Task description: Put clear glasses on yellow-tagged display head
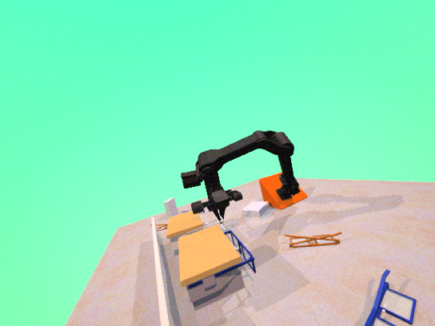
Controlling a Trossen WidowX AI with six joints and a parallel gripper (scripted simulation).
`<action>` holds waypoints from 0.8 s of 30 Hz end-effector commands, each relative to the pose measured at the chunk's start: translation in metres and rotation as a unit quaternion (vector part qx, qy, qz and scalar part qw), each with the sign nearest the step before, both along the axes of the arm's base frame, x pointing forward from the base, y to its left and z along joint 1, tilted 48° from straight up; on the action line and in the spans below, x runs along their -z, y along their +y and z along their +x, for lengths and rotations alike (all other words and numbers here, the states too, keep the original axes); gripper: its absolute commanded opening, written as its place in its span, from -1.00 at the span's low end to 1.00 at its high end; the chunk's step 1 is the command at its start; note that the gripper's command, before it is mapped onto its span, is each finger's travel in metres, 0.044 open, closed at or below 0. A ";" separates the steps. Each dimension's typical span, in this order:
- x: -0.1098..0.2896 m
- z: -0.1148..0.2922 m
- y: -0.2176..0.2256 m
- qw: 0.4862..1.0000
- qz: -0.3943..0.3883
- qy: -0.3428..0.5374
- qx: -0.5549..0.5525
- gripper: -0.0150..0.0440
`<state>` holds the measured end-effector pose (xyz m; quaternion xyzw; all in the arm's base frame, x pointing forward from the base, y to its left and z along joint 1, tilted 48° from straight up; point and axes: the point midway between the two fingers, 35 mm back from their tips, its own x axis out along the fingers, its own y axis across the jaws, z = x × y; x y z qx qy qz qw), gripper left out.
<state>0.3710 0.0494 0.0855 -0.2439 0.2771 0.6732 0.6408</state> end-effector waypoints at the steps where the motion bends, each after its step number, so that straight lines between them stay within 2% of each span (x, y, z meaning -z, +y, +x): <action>1: 0.000 0.006 0.001 1.000 0.002 0.002 0.002 -0.49; 24: 0.001 0.035 0.002 1.000 0.002 0.001 0.002 -0.49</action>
